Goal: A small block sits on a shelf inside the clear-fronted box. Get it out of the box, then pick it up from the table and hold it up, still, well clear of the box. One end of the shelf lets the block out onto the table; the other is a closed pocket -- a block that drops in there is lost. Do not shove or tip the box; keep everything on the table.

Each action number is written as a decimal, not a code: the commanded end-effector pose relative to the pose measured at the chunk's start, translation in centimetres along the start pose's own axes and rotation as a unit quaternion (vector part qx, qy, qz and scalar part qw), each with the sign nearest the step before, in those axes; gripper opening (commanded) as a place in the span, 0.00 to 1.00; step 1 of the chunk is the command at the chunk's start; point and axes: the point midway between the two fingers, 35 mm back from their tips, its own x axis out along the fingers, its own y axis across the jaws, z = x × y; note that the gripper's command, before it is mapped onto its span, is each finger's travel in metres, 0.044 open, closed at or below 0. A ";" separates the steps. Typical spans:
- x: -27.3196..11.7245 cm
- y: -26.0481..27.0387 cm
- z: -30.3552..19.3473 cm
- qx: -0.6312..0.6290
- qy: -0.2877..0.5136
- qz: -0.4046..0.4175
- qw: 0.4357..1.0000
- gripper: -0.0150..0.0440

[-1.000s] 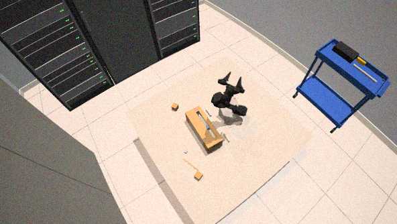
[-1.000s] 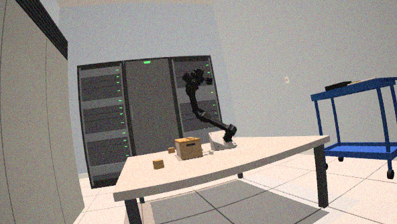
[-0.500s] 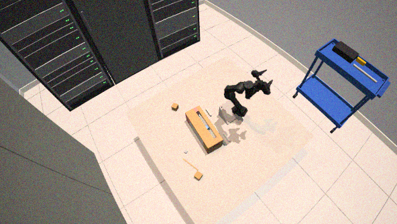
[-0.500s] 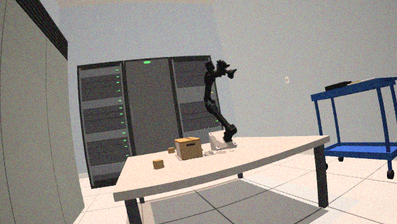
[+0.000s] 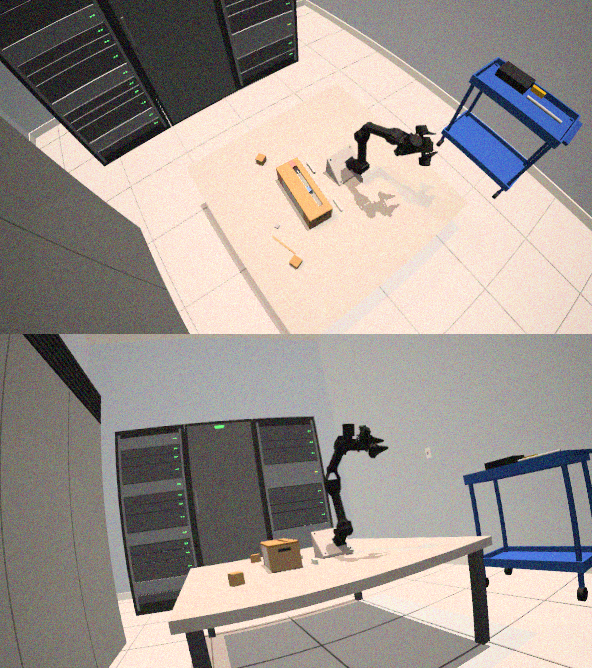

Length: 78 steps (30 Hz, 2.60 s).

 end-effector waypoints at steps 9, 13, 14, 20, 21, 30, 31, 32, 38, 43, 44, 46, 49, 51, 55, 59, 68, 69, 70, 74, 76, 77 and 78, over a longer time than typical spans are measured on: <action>2.6 -19.7 -2.9 -0.063 0.094 -0.253 0.961 0.93; 0.4 -25.5 -4.3 -0.076 0.134 -0.324 0.933 0.93; -0.4 -26.9 -4.7 -0.079 0.145 -0.341 0.925 0.93; -6.5 -33.9 -7.3 -0.083 0.212 -0.431 0.873 0.93; -7.7 -34.8 -7.8 -0.083 0.224 -0.444 0.864 0.93; -20.1 -39.6 -12.6 -0.050 0.320 -0.536 0.780 0.93; -21.6 -39.7 -13.1 -0.044 0.329 -0.544 0.770 0.93; -23.1 -39.7 -13.7 -0.038 0.339 -0.552 0.761 0.93; -31.7 -38.4 -17.4 0.007 0.388 -0.586 0.711 0.93; -38.0 -35.4 -20.7 0.049 0.418 -0.604 0.677 0.93; -39.2 -34.6 -21.4 0.058 0.423 -0.606 0.671 0.93; -41.3 -32.9 -22.8 0.076 0.431 -0.610 0.661 0.93; -44.1 -30.1 -25.1 0.104 0.437 -0.609 0.653 0.93; -45.6 -28.1 -26.7 0.122 0.438 -0.608 0.651 0.93; -47.9 -23.9 -30.3 0.155 0.428 -0.600 0.658 0.93; -49.1 -19.5 -34.0 0.181 0.401 -0.595 0.672 0.93; -47.7 -10.2 -41.5 0.171 0.314 -0.590 0.724 0.93; -47.5 -9.7 -41.9 0.166 0.308 -0.590 0.728 0.93; -47.4 -9.5 -42.1 0.164 0.306 -0.590 0.729 0.93; -47.4 -9.5 -42.1 0.164 0.306 -0.590 0.729 0.93; -47.4 -9.5 -42.1 0.164 0.306 -0.590 0.729 0.93; -47.4 -9.5 -42.1 0.164 0.306 -0.590 0.729 0.93; -47.4 -9.6 -42.1 0.164 0.306 -0.590 0.729 0.93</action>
